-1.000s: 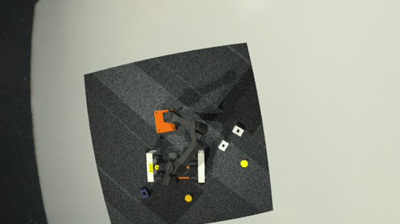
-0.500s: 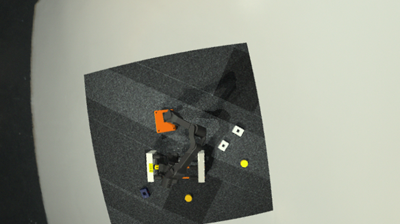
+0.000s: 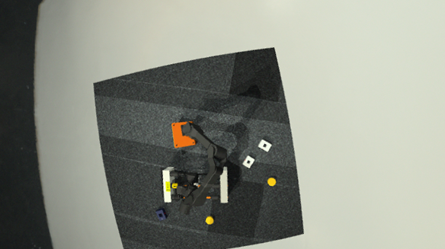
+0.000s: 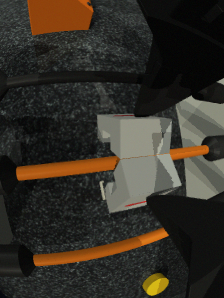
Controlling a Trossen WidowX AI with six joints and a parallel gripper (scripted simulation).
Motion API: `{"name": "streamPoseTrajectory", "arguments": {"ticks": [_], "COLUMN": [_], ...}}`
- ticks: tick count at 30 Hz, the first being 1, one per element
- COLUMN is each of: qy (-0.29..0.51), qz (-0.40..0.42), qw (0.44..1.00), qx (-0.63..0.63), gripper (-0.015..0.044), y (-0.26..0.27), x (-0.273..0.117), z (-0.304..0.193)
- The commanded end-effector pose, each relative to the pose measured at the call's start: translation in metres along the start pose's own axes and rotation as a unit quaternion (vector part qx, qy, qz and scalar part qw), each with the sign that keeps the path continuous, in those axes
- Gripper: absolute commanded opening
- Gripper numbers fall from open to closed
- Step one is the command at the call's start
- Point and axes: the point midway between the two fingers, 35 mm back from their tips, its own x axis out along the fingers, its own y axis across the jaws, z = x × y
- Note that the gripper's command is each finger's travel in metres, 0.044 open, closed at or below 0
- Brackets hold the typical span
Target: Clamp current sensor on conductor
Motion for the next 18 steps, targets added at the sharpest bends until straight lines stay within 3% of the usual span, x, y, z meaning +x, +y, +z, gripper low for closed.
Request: {"name": "streamPoseTrajectory", "arguments": {"ticks": [1,12,18], "qy": [0.001,0.001,0.001], "qz": [0.000,0.000,0.000], "qw": [1.000,1.000,1.000], "qx": [0.003,0.003,0.003], "gripper": [0.0158,0.0440,0.0440], "y": [-0.0010,-0.0010,-0.0010], "x": [-0.0002,-0.0002,-0.0002], "z": [0.0001,0.0001,0.0001]}}
